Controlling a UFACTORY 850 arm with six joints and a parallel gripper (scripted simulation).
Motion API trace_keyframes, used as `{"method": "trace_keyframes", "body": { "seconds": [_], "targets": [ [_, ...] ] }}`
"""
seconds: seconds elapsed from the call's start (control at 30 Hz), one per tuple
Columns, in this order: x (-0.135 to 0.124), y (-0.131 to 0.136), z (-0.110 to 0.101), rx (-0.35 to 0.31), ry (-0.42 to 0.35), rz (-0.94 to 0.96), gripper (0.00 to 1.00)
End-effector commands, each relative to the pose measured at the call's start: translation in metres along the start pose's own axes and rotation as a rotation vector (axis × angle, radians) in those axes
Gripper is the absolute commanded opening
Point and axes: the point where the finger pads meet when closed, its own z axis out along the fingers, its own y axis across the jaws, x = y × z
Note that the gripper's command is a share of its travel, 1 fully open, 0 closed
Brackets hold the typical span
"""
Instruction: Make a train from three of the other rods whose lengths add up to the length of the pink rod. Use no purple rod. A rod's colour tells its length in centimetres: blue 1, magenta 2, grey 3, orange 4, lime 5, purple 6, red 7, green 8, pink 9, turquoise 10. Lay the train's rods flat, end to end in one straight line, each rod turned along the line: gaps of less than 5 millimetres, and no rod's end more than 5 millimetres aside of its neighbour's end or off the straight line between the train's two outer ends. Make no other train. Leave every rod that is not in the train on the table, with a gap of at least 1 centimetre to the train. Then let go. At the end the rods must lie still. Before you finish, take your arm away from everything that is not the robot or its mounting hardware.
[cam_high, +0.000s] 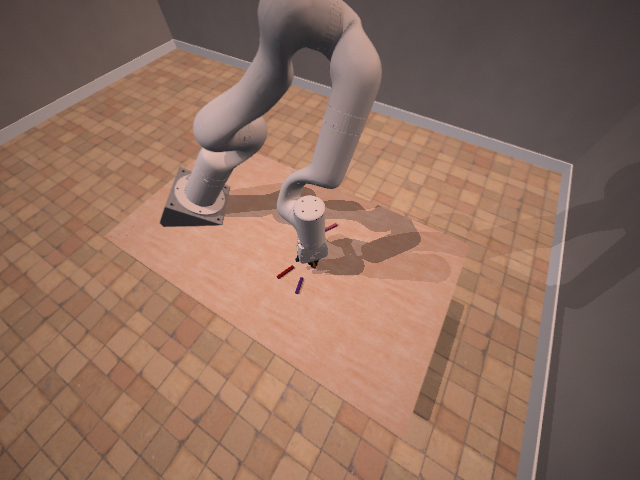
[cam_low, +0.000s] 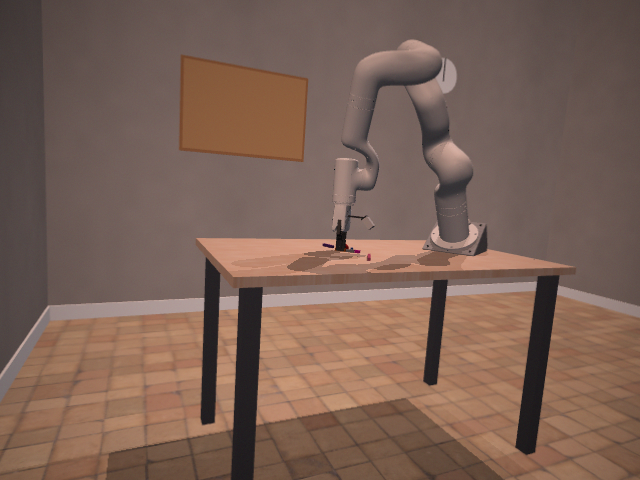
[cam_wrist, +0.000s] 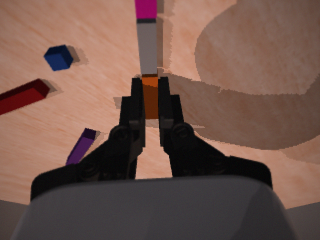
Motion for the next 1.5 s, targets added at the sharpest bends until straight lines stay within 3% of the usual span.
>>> {"method": "trace_keyframes", "body": {
  "seconds": [0.0, 0.4, 0.9, 1.23, 1.47],
  "targets": [
    [0.000, 0.000, 0.000, 0.000, -0.001, 0.000, 0.08],
    [0.000, 0.000, 0.000, 0.000, -0.001, 0.000, 0.24],
    [0.000, 0.000, -0.003, -0.001, -0.001, 0.000, 0.24],
    [0.000, 0.000, -0.032, -0.001, -0.001, 0.000, 0.24],
    [0.000, 0.000, -0.069, -0.001, -0.001, 0.000, 0.24]
  ]
}}
